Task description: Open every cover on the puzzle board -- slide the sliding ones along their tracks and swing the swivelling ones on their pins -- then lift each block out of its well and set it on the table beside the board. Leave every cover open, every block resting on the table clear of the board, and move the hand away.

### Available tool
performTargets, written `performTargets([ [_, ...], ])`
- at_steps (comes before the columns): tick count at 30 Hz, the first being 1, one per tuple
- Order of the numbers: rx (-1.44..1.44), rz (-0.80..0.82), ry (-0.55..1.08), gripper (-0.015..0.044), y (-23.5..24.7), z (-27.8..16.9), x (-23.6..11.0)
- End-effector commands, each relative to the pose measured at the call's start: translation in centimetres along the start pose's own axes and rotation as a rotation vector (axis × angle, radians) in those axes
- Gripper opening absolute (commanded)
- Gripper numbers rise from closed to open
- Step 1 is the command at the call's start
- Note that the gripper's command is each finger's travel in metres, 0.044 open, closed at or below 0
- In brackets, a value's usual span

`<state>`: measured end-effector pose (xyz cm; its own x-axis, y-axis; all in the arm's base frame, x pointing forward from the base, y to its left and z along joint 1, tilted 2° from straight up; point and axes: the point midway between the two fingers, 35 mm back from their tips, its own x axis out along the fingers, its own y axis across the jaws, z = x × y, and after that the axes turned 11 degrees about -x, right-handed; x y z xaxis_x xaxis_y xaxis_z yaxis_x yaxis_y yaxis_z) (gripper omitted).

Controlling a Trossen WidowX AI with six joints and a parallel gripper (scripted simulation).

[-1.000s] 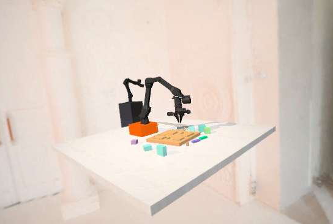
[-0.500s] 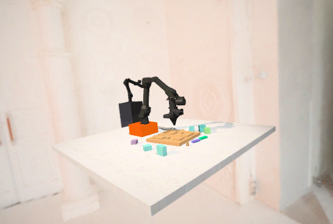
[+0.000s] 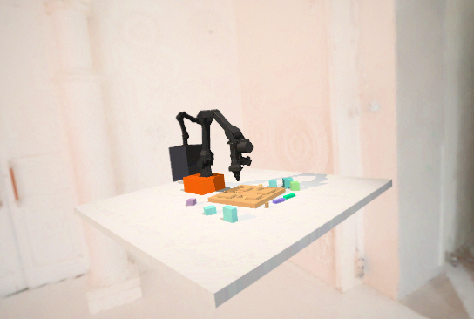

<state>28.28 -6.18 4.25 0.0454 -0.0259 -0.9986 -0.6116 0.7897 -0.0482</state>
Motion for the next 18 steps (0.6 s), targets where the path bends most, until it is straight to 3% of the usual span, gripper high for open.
performTargets([
  [1,-0.169,0.002,-0.006,0.0000,-0.8,-1.8,0.0],
  [9,-0.169,0.002,-0.006,0.0000,-0.9,-1.7,0.3],
  [18,-0.169,0.002,-0.006,0.0000,-0.9,-1.5,3.9],
])
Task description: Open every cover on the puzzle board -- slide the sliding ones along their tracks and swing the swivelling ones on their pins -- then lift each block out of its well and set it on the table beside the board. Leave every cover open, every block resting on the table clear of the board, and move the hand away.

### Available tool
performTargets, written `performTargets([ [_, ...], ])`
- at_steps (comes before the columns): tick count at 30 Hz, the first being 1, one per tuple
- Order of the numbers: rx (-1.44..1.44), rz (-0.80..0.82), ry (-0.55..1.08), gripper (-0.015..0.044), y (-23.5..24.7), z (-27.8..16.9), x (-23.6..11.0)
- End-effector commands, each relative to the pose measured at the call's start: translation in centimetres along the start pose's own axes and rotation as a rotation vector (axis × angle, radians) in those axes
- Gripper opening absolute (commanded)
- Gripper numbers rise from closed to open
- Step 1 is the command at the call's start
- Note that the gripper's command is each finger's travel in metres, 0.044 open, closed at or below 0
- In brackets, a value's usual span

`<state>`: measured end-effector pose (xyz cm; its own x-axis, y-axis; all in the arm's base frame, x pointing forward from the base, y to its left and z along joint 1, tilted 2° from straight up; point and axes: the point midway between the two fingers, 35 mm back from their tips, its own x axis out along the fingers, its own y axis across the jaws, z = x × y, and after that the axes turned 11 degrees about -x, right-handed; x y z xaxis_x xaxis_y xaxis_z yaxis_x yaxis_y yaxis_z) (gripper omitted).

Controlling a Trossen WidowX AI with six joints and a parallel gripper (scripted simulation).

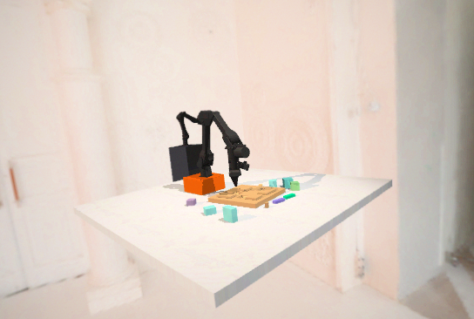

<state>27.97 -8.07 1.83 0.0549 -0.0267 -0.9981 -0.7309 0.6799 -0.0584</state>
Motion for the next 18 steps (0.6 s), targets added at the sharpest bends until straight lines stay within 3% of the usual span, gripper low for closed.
performTargets([
  [1,-0.007,0.009,0.000,0.0000,0.3,0.0,1.9],
  [18,-0.007,0.009,0.000,0.0000,0.2,-0.1,3.6],
])
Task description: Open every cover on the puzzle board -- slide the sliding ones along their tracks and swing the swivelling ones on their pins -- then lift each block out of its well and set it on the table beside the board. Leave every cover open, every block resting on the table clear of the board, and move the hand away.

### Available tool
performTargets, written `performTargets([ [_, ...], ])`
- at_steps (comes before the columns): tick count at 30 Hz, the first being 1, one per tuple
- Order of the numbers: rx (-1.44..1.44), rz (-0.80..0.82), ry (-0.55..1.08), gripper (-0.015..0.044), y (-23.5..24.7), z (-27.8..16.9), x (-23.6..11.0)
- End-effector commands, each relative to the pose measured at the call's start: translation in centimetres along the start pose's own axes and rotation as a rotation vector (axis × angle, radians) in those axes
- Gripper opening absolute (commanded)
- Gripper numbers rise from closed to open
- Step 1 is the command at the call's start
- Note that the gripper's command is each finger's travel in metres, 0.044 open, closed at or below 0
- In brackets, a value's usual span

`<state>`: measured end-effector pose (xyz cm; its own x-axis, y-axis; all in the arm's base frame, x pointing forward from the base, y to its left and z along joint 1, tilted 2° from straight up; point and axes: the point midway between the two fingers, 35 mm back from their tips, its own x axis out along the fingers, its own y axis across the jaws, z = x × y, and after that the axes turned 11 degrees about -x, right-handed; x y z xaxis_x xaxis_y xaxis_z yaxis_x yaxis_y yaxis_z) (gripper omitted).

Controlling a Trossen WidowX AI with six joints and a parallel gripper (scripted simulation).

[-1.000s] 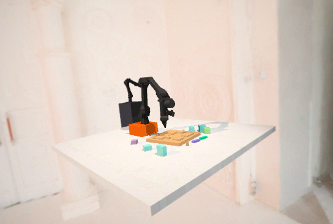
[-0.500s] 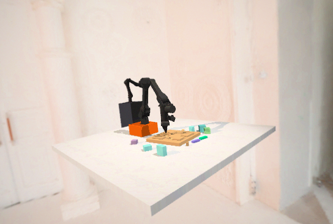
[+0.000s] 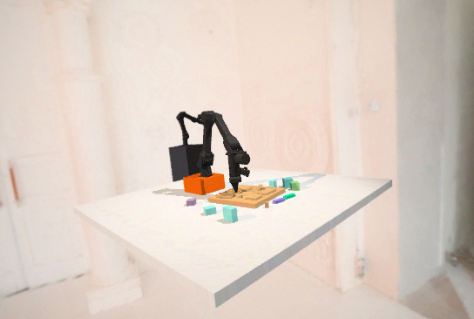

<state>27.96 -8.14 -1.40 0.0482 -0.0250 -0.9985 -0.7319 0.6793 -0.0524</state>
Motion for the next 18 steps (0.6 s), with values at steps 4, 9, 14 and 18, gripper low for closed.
performTargets([
  [4,-0.006,0.003,-0.003,0.0000,0.07,0.00,0.55],
  [9,-0.006,0.003,-0.003,0.0000,-0.07,0.12,0.67],
  [14,-0.006,0.003,-0.003,0.0000,-0.32,0.34,0.87],
  [18,-0.008,0.003,-0.003,0.0000,-0.30,0.32,0.87],
])
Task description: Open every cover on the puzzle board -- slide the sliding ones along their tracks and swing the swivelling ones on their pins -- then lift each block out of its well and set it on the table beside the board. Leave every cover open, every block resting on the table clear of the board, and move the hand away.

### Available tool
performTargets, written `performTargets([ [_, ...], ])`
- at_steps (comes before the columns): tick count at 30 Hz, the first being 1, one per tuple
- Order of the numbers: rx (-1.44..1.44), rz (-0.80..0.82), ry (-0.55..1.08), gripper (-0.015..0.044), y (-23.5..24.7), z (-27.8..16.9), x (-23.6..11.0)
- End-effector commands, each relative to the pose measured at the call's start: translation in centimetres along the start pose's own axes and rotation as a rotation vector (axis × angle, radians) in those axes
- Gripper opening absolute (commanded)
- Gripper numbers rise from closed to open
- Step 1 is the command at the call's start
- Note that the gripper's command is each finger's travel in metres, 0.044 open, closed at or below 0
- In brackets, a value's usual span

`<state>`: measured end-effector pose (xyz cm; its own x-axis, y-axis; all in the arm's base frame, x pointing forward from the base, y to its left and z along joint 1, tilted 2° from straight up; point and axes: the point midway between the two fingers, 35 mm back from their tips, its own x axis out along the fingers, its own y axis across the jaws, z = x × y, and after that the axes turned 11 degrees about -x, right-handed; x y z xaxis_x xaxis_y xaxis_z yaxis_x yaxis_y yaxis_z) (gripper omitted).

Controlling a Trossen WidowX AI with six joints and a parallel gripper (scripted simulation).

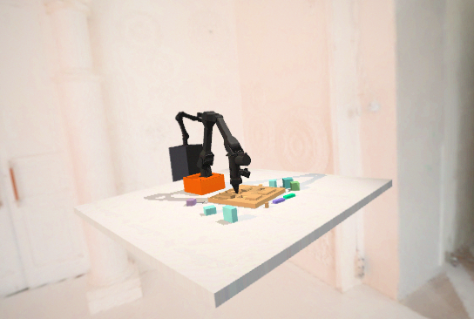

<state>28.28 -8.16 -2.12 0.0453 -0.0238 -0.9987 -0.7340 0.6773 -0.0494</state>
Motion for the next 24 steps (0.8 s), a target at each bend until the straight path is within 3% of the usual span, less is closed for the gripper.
performTargets([
  [1,-0.005,0.000,-0.005,0.0000,-0.1,0.1,0.1],
  [13,-0.005,0.000,-0.005,0.0000,0.0,0.1,-1.2],
  [18,-0.003,0.002,-0.001,0.0131,-0.1,0.1,-2.8],
  [24,-0.005,0.000,-0.005,0.0144,-0.1,0.1,-6.3],
])
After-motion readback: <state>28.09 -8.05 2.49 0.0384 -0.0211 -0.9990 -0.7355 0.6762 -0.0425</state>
